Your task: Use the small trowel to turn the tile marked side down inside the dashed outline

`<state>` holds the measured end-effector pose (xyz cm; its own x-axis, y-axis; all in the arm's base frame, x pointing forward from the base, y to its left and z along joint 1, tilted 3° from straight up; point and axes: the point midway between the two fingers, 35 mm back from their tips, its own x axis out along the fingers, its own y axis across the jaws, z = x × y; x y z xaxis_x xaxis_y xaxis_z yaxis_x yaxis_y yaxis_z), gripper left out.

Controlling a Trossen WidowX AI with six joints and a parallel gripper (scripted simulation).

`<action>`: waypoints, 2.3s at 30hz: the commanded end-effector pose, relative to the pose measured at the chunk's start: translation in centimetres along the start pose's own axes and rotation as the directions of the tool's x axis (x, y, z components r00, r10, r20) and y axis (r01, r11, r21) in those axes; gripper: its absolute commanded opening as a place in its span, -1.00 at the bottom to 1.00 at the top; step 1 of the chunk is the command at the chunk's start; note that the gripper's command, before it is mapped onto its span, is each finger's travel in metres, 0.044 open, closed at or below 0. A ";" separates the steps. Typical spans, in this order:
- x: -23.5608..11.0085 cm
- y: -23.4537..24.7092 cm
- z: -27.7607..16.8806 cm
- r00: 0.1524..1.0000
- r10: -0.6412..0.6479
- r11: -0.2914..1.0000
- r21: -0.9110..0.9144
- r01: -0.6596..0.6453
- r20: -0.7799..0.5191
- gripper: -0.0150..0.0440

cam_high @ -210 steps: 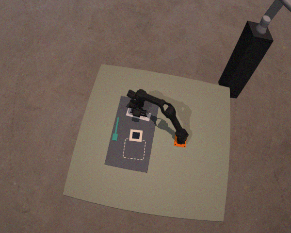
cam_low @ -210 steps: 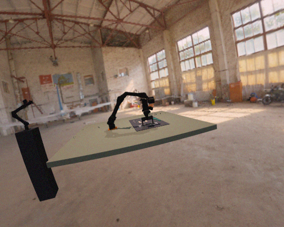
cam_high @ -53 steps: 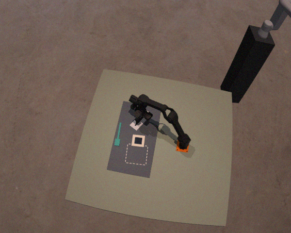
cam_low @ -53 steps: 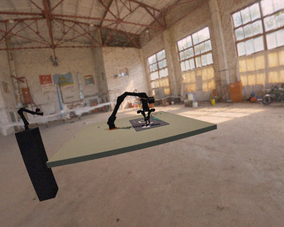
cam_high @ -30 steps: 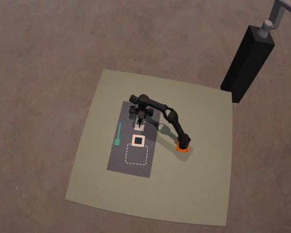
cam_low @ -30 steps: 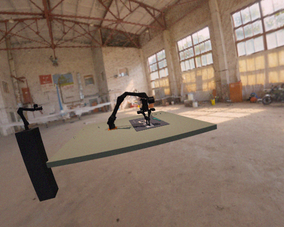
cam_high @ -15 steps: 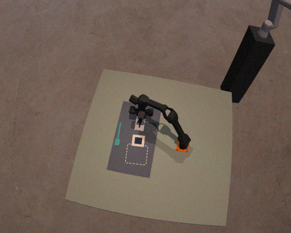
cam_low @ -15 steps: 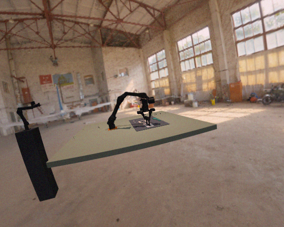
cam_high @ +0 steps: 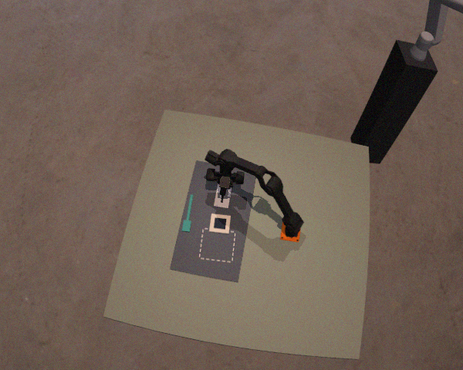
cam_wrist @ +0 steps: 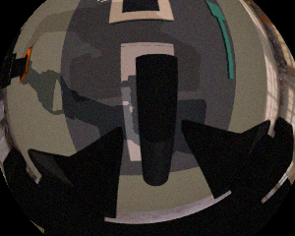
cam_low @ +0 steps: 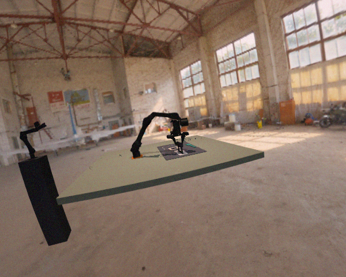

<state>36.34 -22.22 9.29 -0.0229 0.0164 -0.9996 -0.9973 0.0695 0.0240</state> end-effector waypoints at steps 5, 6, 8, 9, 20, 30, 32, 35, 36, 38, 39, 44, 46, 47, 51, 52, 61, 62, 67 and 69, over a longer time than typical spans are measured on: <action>-4.0 -0.1 -0.1 1.000 -0.011 1.000 -0.004 0.011 -0.008 0.42; -4.0 -0.1 -0.1 1.000 -0.011 1.000 -0.004 0.011 -0.008 0.42; -4.0 -0.1 -0.1 1.000 -0.011 1.000 -0.004 0.011 -0.008 0.42; -4.1 -0.1 -0.1 1.000 -0.022 1.000 0.000 0.022 -0.011 0.51; -5.0 -0.3 -0.1 0.998 -0.058 0.990 0.130 0.059 -0.013 0.53; -4.5 -0.4 -0.6 0.991 -0.130 0.901 0.414 0.127 -0.021 0.53; -4.4 -0.4 -0.7 0.989 -0.146 0.870 0.473 0.139 -0.023 0.53; -4.2 -0.4 -0.8 0.985 -0.170 0.815 0.559 0.154 -0.024 0.53; -4.1 -0.4 -0.9 0.984 -0.178 0.794 0.586 0.158 -0.024 0.53; -4.0 -0.4 -1.0 0.981 -0.195 0.751 0.639 0.165 -0.024 0.53; -4.0 -0.3 -1.0 0.979 -0.203 0.729 0.664 0.167 -0.024 0.53; -3.7 -0.2 -1.2 0.970 -0.243 0.603 0.779 0.174 -0.028 0.53; -3.6 -0.2 -1.3 0.965 -0.259 0.549 0.818 0.173 -0.030 0.53; -3.5 -0.1 -1.4 0.963 -0.267 0.521 0.836 0.172 -0.031 0.53; -3.3 0.0 -1.5 0.953 -0.300 0.405 0.900 0.160 -0.035 0.53; -3.3 0.0 -1.5 0.951 -0.308 0.376 0.914 0.156 -0.036 0.53; -3.2 -0.2 -1.1 0.920 -0.390 0.108 0.990 0.088 -0.039 0.53; -3.2 -0.3 -1.0 0.916 -0.399 0.079 0.994 0.077 -0.039 0.53; -3.1 -0.3 -0.8 0.895 -0.444 -0.066 0.998 0.012 -0.040 0.53; -3.1 -0.3 -0.6 0.886 -0.461 -0.122 0.992 -0.018 -0.041 0.53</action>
<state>36.73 -23.23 12.57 0.4121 -0.0615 -0.9091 0.1091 0.9939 -0.0178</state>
